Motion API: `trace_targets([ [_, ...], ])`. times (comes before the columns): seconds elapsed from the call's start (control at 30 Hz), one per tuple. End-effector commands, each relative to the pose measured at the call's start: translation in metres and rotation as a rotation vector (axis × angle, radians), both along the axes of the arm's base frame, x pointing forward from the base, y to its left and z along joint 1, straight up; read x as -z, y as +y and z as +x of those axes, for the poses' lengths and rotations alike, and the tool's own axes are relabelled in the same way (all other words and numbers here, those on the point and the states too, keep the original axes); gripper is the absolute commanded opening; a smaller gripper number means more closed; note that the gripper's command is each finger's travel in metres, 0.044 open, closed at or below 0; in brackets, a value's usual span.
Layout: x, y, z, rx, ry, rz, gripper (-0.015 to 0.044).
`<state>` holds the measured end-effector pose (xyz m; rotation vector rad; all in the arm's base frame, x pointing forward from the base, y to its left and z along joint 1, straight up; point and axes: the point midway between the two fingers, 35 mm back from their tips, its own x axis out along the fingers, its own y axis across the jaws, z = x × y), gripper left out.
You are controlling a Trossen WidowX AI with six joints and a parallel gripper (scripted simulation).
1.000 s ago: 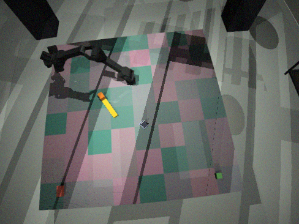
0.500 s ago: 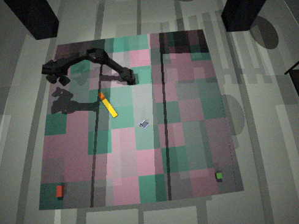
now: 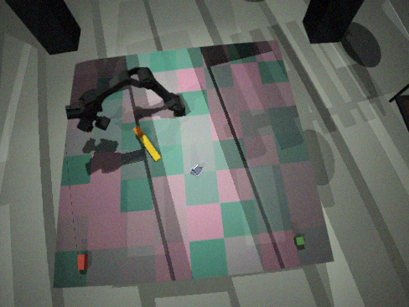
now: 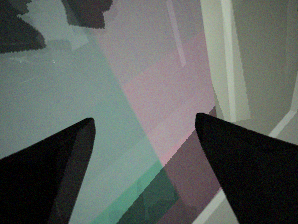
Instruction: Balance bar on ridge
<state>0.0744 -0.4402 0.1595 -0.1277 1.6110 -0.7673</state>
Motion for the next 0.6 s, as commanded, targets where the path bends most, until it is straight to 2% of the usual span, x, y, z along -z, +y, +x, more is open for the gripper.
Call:
trace_targets([
  [0.0, 0.003, 0.025, 0.023, -0.105, 0.000, 0.066, 0.0315],
  [0.57, 0.007, 0.145, 0.097, -0.551, 0.012, 0.329, 0.0315],
])
